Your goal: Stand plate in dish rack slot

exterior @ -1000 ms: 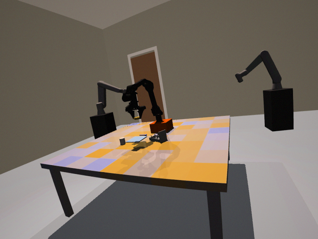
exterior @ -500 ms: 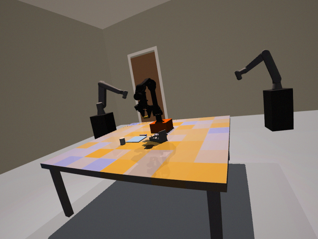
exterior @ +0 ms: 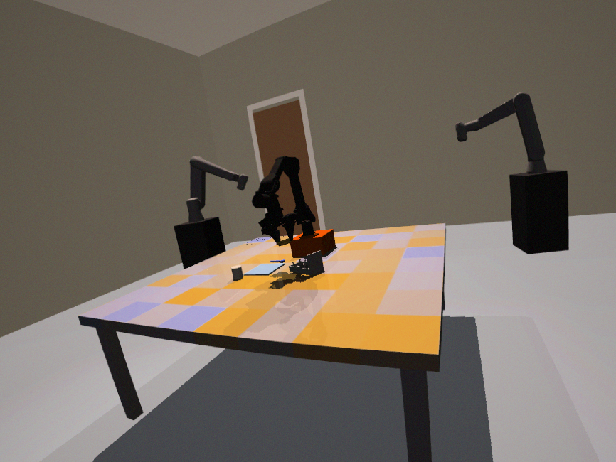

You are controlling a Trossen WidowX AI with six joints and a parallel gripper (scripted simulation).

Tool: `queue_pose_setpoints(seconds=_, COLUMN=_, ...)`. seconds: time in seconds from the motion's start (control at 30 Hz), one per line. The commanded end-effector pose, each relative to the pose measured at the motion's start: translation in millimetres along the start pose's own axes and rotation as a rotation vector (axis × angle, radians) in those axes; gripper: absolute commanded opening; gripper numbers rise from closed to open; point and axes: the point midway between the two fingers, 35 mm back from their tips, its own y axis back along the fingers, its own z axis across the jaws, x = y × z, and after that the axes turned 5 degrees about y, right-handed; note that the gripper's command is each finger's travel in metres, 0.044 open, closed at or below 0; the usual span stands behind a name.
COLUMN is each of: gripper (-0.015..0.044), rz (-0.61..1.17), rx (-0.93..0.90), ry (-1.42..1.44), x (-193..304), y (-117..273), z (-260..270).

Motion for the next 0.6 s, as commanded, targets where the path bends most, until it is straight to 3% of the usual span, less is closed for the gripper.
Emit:
queue_pose_setpoints(seconds=0.0, gripper=0.0, rz=-0.026, rx=-0.076, ry=0.043, x=-6, y=-16, z=0)
queue_pose_setpoints(seconds=0.57, gripper=0.0, rz=-0.228, rx=-0.376, ry=0.28, x=-31, y=-62, z=-1)
